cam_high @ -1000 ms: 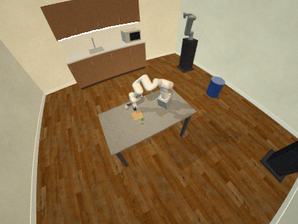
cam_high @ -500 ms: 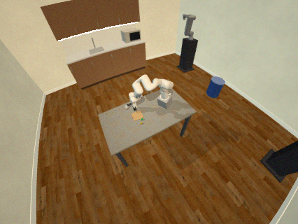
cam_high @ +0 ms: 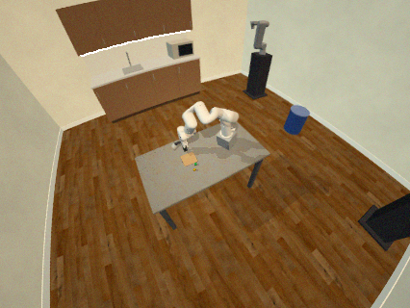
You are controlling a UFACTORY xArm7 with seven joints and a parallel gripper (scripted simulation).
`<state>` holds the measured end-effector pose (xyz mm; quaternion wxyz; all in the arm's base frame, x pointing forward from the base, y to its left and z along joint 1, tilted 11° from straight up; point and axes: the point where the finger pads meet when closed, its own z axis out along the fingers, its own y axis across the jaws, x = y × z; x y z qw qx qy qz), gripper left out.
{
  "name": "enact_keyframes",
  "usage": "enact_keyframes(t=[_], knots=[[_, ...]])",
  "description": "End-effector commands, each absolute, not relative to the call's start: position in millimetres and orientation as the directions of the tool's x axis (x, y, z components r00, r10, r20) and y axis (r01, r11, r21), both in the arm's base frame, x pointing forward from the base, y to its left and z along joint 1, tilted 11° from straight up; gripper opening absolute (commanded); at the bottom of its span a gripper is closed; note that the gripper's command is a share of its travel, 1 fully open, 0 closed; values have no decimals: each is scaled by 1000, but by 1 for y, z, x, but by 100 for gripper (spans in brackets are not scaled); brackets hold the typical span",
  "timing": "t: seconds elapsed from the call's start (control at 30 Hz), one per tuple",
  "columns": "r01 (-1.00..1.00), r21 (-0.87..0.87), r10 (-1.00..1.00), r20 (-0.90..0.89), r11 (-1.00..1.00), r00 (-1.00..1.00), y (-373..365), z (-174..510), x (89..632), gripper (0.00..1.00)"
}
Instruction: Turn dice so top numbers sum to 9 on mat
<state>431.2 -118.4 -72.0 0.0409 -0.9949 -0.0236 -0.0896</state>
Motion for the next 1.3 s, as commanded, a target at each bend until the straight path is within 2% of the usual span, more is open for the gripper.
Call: enact_keyframes(t=[0.0,0.33,0.8,0.93,1.13,1.17,1.27], knots=[[53,-75,38,183,-996,982,-121,-53,429,15],[53,-75,38,183,-996,982,-126,12,417,15],[55,-75,41,183,-996,982,-127,18,416,15],[213,-44,201,192,-976,961,-129,16,420,15],[289,-28,279,195,-957,940,-130,15,422,15],[371,-10,362,196,-929,911,-132,14,424,15],[428,2,420,197,-904,886,-132,13,426,15]])
